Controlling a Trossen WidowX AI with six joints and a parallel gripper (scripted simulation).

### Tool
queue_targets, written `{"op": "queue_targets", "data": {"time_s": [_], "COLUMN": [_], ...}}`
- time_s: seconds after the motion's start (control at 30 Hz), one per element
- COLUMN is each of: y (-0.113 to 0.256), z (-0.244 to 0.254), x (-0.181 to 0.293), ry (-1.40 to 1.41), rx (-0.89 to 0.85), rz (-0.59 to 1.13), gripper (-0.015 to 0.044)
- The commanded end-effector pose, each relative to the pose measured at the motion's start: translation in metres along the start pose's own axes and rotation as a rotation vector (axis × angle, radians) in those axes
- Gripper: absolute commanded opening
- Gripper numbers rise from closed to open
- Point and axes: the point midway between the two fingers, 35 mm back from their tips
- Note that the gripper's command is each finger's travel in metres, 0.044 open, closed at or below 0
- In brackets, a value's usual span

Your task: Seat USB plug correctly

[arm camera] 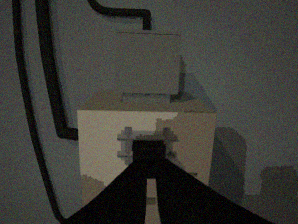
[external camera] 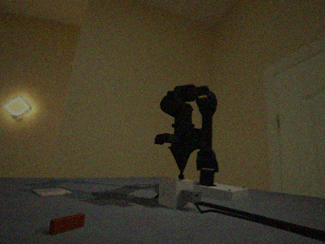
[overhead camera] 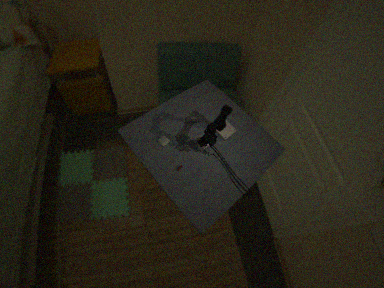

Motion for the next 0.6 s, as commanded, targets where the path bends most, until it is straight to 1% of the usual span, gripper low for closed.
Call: {"op": "queue_targets", "data": {"time_s": [0.0,0.57], "y": [-0.0012,-0.0032], "z": [-0.0001,-0.0001], "x": [-0.0004,-0.0003], "ry": [-0.003,-0.003], "rx": [-0.001,-0.001], "rz": [-0.002,-0.002], "gripper": [0.0000,0.0000]}}
Point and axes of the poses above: the point midway between the two fingers, 35 mm back from their tips, its own y axis back along the fingers, its own z axis across the jaws, x = y × z
